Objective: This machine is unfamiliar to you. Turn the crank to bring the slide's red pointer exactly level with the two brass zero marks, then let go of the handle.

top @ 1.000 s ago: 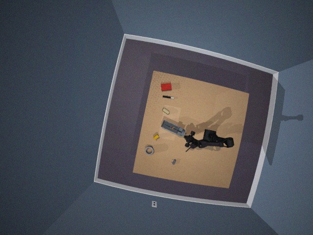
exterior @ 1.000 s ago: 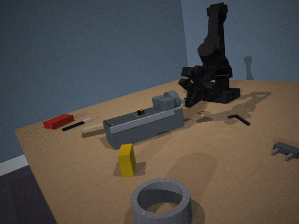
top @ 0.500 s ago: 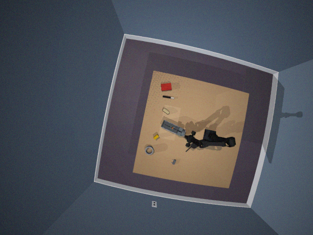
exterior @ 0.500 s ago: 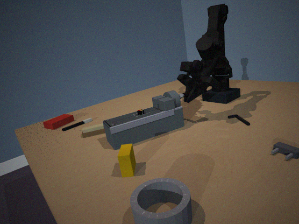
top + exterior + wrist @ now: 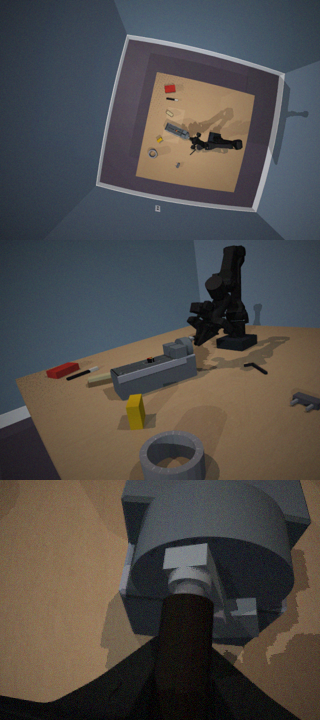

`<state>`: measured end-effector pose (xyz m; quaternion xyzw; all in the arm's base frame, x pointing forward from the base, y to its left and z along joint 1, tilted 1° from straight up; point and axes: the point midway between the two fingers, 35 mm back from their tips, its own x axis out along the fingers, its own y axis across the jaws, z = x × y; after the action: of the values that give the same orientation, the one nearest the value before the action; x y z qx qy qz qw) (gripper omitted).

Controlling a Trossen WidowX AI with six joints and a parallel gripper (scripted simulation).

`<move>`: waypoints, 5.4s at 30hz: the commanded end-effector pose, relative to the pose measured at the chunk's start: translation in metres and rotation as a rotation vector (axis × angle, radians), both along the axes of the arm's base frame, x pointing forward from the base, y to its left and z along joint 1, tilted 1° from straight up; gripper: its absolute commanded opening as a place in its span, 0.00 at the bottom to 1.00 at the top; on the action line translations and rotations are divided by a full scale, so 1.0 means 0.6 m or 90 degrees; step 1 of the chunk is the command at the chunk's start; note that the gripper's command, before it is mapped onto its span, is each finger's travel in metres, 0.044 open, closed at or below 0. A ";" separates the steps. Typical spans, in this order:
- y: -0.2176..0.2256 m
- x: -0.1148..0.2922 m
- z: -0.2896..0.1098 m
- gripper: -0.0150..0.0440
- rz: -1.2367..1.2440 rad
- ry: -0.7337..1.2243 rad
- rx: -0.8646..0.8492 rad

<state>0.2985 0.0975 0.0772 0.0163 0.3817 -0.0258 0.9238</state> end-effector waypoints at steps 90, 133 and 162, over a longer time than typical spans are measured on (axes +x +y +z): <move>-0.064 -0.003 -0.080 0.25 -0.006 -0.004 -0.006; 0.001 0.002 -0.100 0.25 -0.006 -0.004 -0.004; 0.015 0.003 -0.091 0.25 -0.006 -0.004 -0.003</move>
<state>0.2997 0.0982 0.0192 0.0127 0.3813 -0.0426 0.9234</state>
